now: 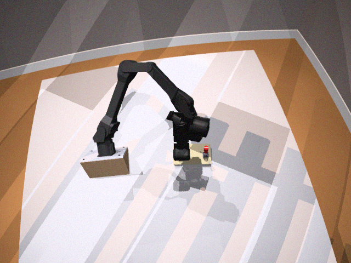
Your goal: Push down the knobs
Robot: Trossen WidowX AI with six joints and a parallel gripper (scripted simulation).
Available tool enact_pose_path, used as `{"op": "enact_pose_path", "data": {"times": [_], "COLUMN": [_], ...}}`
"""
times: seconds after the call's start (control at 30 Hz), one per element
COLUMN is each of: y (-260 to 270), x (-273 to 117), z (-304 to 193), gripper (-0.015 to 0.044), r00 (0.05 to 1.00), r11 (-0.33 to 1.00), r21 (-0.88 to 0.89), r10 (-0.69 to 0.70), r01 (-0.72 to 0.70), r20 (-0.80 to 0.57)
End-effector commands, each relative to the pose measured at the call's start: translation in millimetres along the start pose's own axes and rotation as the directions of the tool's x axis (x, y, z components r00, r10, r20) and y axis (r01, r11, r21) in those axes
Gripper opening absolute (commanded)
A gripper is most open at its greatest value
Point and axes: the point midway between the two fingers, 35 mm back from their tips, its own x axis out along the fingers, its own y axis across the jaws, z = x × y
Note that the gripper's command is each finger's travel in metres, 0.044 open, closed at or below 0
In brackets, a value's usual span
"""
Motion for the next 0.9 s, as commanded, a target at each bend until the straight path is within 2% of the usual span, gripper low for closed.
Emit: {"op": "enact_pose_path", "data": {"times": [0.0, 0.4, 0.87], "y": [3.5, 3.4, 3.3], "x": [-7.8, -15.1, -23.3], "z": [9.3, 24.6, 41.4], "gripper": [0.0, 0.0, 0.0], "r00": [1.0, 1.0, 1.0], "r11": [0.993, 0.863, 0.53], "r21": [0.114, 0.504, 0.848], "r10": [-0.013, -0.01, -0.006], "r01": [0.011, 0.001, -0.008], "r20": [0.016, 0.015, 0.013]}}
